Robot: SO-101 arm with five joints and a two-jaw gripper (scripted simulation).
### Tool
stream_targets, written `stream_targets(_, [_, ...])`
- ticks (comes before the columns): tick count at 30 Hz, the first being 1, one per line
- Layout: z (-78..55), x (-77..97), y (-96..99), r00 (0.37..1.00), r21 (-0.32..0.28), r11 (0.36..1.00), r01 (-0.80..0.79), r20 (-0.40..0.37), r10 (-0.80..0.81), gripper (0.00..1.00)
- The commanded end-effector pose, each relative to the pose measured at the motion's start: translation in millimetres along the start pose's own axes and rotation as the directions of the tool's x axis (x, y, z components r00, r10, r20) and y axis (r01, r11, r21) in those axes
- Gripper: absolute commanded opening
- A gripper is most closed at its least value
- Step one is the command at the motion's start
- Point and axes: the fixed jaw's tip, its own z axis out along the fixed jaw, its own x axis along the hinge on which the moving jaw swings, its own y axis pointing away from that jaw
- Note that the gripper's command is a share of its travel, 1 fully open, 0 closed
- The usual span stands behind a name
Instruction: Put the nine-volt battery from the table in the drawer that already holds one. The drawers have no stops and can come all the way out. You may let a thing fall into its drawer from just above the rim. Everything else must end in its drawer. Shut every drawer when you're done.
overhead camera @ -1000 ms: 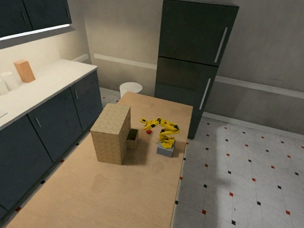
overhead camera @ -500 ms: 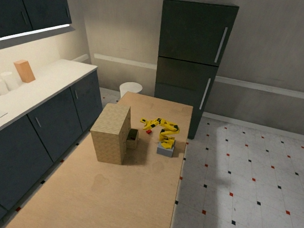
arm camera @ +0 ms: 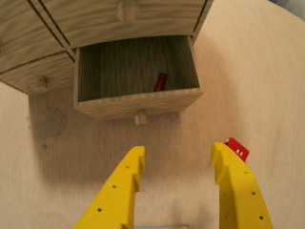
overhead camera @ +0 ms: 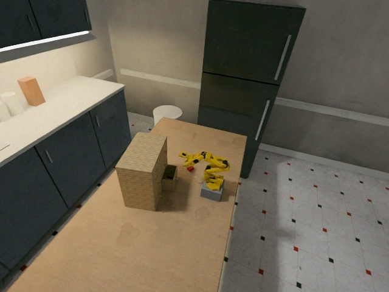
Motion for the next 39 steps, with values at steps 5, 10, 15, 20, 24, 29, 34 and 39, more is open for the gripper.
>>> stream_targets(5, [9.2, 38.6, 2.3, 0.988, -0.01, 1.0, 0.004, -0.153, -0.005, 0.21])
stream_targets(10, [12.6, 60.7, 2.6, 0.971, -0.012, 1.0, 0.006, -0.238, -0.009, 0.21])
stream_targets(15, [12.6, 60.7, 2.6, 0.971, -0.012, 1.0, 0.006, -0.238, -0.009, 0.21])
stream_targets(20, [12.6, 60.7, 2.6, 0.971, -0.012, 1.0, 0.006, -0.238, -0.009, 0.21])
stream_targets(24, [12.6, 60.7, 2.6, 0.971, -0.012, 1.0, 0.006, -0.238, -0.009, 0.21])
stream_targets(29, [12.6, 60.7, 2.6, 0.971, -0.012, 1.0, 0.006, -0.238, -0.009, 0.21])
stream_targets(34, [12.4, 61.3, 2.9, 0.968, -0.031, 0.996, 0.079, -0.237, -0.084, 0.21])
stream_targets(39, [12.2, 62.2, 3.4, 0.951, -0.063, 0.978, 0.199, -0.23, -0.208, 0.21])
